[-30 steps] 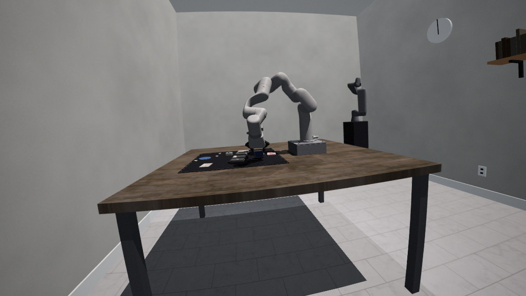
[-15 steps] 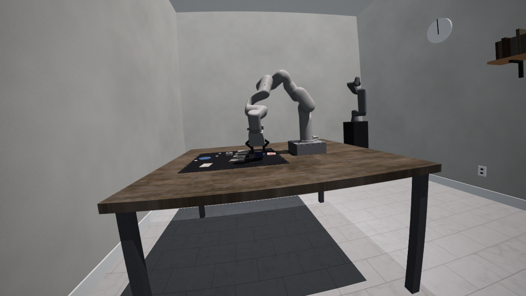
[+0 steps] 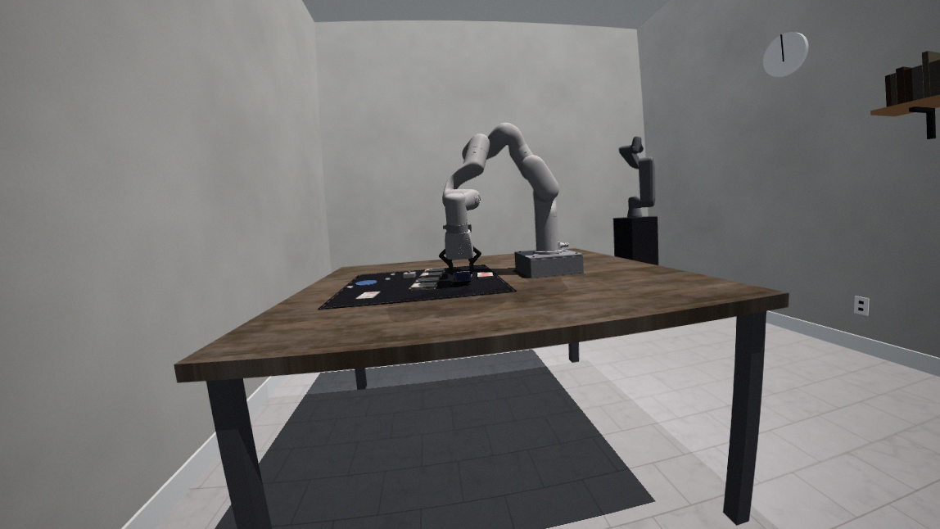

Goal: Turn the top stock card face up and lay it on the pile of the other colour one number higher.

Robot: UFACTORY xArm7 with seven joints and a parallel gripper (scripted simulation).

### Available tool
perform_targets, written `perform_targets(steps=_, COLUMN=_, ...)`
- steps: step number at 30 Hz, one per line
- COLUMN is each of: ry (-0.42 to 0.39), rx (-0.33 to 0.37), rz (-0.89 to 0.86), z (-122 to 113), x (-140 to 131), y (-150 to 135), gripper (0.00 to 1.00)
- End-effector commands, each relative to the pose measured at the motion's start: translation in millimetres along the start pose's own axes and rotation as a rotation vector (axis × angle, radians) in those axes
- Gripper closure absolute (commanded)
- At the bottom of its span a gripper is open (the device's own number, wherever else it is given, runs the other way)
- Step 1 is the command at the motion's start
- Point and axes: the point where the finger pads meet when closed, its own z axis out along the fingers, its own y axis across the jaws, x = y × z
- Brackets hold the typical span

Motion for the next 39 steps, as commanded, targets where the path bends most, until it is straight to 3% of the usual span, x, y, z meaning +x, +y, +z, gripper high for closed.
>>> perform_targets(steps=1, ry=-0.075, rx=0.003, rz=-0.004, z=0, x=-2, y=-1, gripper=0.26)
perform_targets(steps=14, ry=-0.282, rx=0.000, rz=-0.004, z=5, x=-2, y=-1, gripper=0.26)
perform_targets(steps=31, ry=-0.477, rx=-0.003, rz=-0.005, z=10, x=-2, y=-1, gripper=0.26)
perform_targets(steps=39, ry=-0.528, rx=-0.004, rz=-0.005, z=12, x=-2, y=-1, gripper=0.26)
